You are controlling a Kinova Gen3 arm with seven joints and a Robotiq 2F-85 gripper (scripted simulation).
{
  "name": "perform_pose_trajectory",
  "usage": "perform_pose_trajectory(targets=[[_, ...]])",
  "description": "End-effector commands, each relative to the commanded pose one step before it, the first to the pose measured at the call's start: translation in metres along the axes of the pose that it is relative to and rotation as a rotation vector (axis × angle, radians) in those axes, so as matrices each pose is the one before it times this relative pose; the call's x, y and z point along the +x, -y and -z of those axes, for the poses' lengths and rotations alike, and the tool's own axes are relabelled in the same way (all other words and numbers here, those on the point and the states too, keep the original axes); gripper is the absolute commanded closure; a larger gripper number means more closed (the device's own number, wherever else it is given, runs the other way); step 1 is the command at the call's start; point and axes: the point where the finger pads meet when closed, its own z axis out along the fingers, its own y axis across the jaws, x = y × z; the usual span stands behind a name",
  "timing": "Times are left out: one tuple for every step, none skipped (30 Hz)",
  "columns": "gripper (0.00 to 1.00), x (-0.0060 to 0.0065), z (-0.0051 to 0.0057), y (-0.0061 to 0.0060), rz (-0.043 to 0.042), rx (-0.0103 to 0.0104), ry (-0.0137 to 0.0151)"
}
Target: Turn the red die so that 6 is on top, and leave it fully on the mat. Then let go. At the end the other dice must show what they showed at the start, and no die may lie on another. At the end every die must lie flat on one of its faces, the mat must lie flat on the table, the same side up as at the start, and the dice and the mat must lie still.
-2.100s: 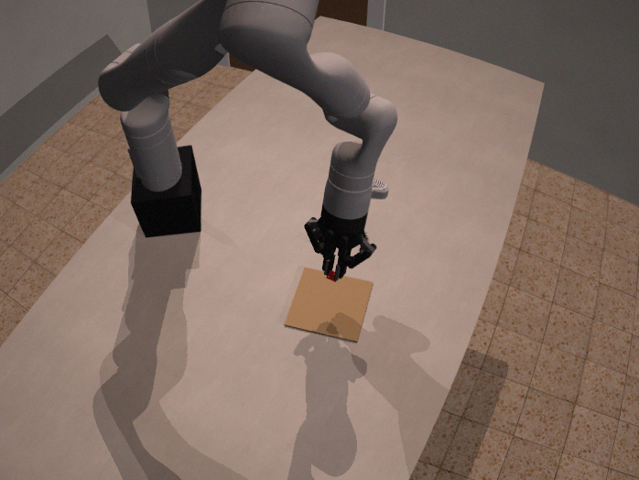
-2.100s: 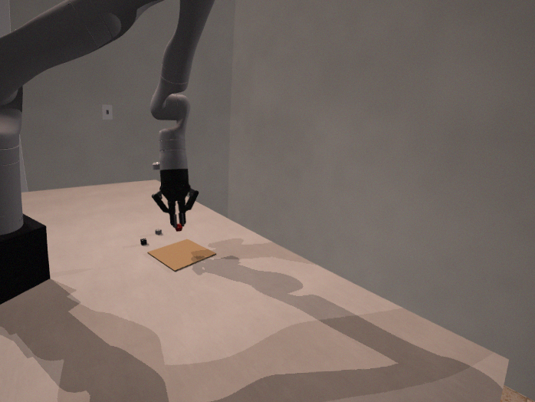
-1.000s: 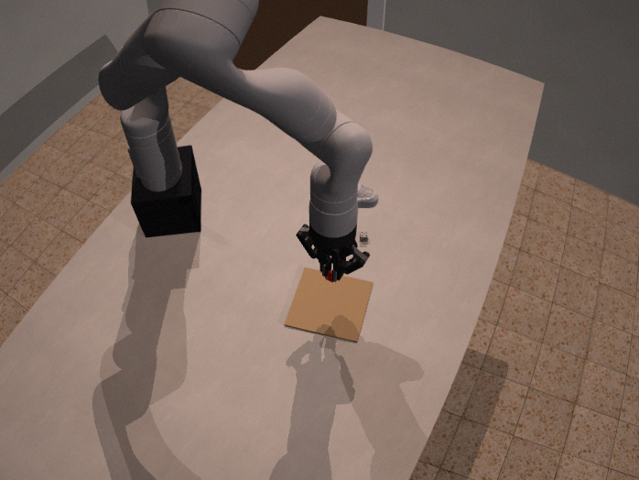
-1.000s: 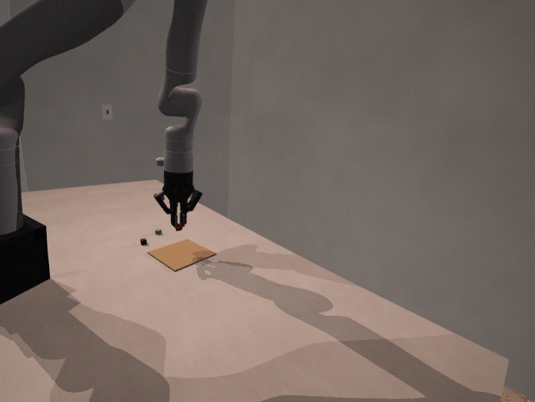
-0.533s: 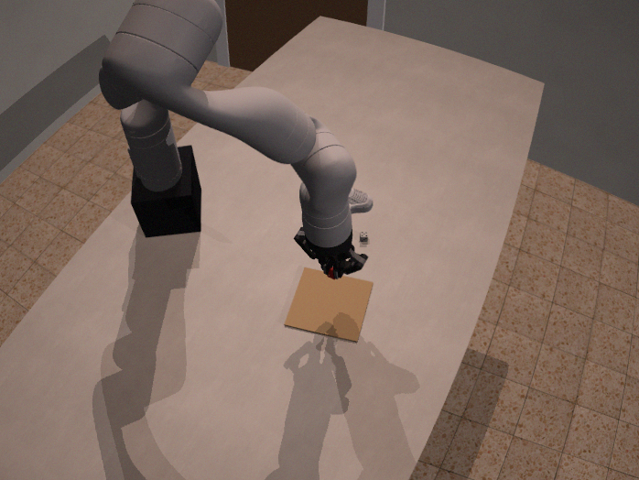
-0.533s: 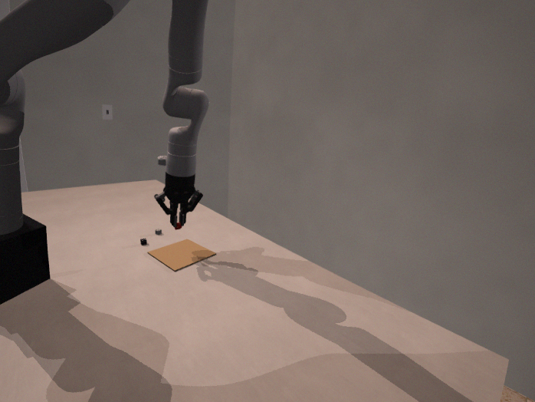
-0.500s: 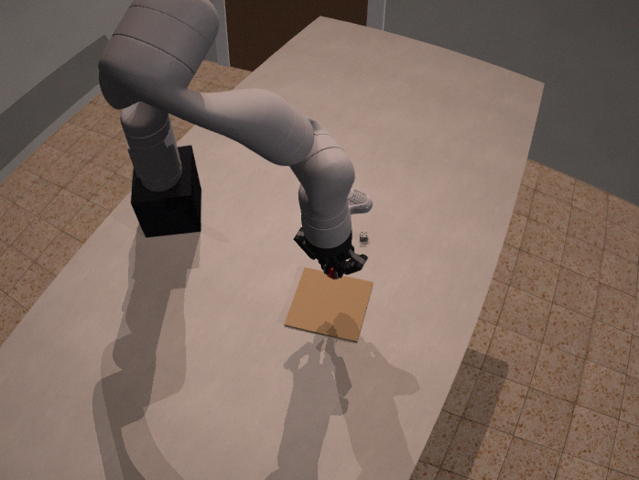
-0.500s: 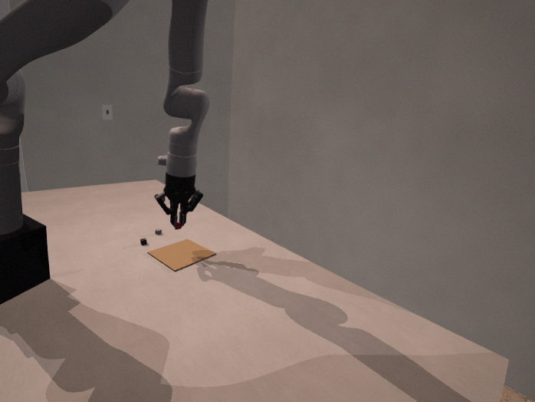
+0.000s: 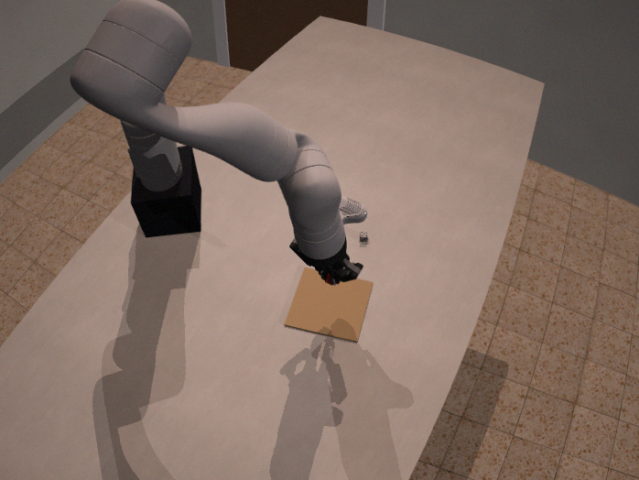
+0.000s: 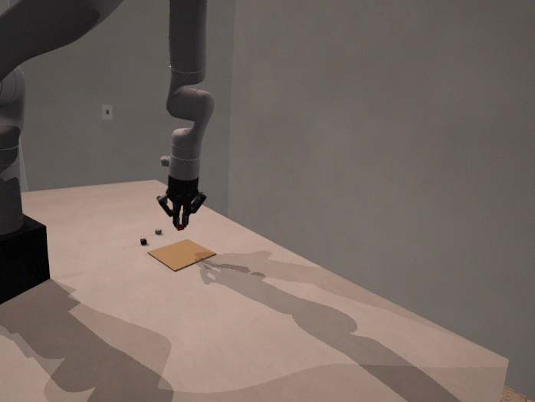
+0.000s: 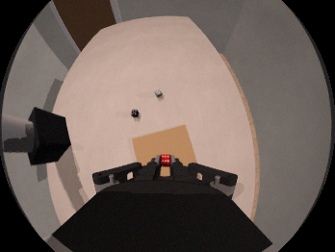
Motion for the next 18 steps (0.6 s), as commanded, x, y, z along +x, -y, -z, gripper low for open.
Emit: perform_pose_trajectory(targets=[[0.89,-0.00121,0.00058,-0.00052,-0.00298,-0.00171,0.00012],[0.89,-0.00001,-0.00004,0.00003,0.00001,0.00018,-0.00049],[0.89,-0.00002,-0.00008,0.00006,0.00002,0.00032,-0.00091],[0.89,-0.00004,-0.00012,0.00010,0.00003,0.00050,-0.00143],[0.89,-0.00005,-0.00017,0.00014,0.00004,0.00070,-0.00203],[0.89,-0.00007,-0.00022,0.00018,0.00005,0.00091,-0.00269],[0.89,-0.00008,-0.00028,0.00022,0.00006,0.00112,-0.00341],[0.89,-0.00010,-0.00032,0.00026,0.00007,0.00132,-0.00416],[0.89,0.00000,0.00000,0.00000,0.00000,0.00000,0.00000],[0.89,0.00000,0.00000,0.00000,0.00000,0.00000,0.00000],[0.89,-0.00011,-0.00037,0.00029,0.00008,0.00149,-0.00493],[0.89,-0.00012,-0.00040,0.00032,0.00009,0.00163,-0.00572],[0.89,-0.00013,-0.00043,0.00034,0.00009,0.00173,-0.00651],[0.89,-0.00013,-0.00044,0.00034,0.00009,0.00178,-0.00728],[0.89,-0.00013,-0.00044,0.00034,0.00009,0.00178,-0.00803],[0.89,-0.00013,-0.00043,0.00033,0.00009,0.00173,-0.00875],[0.89,-0.00013,-0.00040,0.00031,0.00009,0.00161,-0.00941],[0.89,-0.00012,-0.00036,0.00028,0.00009,0.00145,-0.01002]])
